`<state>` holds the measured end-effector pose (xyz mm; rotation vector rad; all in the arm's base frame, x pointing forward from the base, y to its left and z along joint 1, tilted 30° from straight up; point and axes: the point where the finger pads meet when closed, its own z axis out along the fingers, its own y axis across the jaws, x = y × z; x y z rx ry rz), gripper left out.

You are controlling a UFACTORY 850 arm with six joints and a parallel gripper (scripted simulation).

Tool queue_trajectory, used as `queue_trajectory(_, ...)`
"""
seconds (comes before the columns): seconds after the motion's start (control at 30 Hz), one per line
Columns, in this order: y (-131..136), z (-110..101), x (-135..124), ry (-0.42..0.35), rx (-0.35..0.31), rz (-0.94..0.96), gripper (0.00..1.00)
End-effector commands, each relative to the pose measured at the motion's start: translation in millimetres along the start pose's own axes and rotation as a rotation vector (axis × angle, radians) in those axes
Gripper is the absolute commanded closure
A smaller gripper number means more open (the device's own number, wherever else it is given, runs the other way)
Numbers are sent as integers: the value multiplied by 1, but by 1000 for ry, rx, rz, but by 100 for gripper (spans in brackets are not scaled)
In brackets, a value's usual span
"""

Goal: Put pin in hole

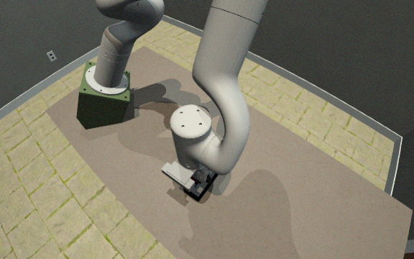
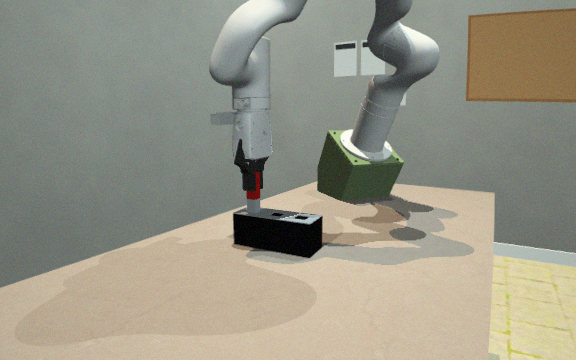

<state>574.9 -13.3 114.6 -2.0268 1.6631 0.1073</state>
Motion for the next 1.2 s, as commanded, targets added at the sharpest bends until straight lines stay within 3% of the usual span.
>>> queue_trajectory(0.0,-1,0,1,1,2,0,100)
queue_trajectory(0.83,-1,-1,0,1,1,2,100)
queue_trajectory(0.87,0,-1,-1,0,0,2,0)
queue_trajectory(1.17,0,-1,-1,0,0,2,0)
